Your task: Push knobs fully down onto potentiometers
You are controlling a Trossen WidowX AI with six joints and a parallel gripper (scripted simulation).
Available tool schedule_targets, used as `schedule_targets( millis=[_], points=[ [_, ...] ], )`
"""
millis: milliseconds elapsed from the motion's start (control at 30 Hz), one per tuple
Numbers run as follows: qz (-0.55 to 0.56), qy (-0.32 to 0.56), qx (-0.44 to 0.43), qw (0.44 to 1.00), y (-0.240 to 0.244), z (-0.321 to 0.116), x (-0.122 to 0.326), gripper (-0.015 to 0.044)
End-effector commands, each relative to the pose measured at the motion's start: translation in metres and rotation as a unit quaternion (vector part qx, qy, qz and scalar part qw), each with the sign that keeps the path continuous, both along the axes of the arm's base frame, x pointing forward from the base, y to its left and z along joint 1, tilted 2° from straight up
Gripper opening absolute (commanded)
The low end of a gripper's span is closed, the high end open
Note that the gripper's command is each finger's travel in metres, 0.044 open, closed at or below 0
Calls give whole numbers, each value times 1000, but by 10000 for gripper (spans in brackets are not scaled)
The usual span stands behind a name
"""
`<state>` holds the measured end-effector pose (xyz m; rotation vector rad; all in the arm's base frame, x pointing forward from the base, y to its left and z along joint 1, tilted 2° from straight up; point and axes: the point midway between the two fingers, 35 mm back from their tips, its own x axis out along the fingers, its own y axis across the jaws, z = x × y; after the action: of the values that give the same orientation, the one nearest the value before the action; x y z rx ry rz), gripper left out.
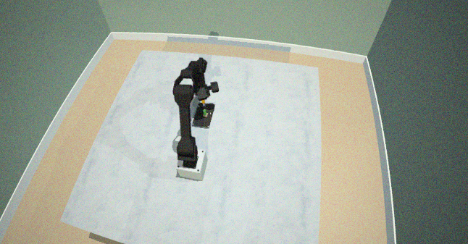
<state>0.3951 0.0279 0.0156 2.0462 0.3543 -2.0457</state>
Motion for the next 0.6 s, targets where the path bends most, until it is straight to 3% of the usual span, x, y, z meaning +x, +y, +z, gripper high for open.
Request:
schedule_targets(
  millis=[0,567],
  points=[
    [-3,0,-2,1000,-1,0,0,0],
    [-3,0,-2,1000,0,-7,0,0]
  ],
)
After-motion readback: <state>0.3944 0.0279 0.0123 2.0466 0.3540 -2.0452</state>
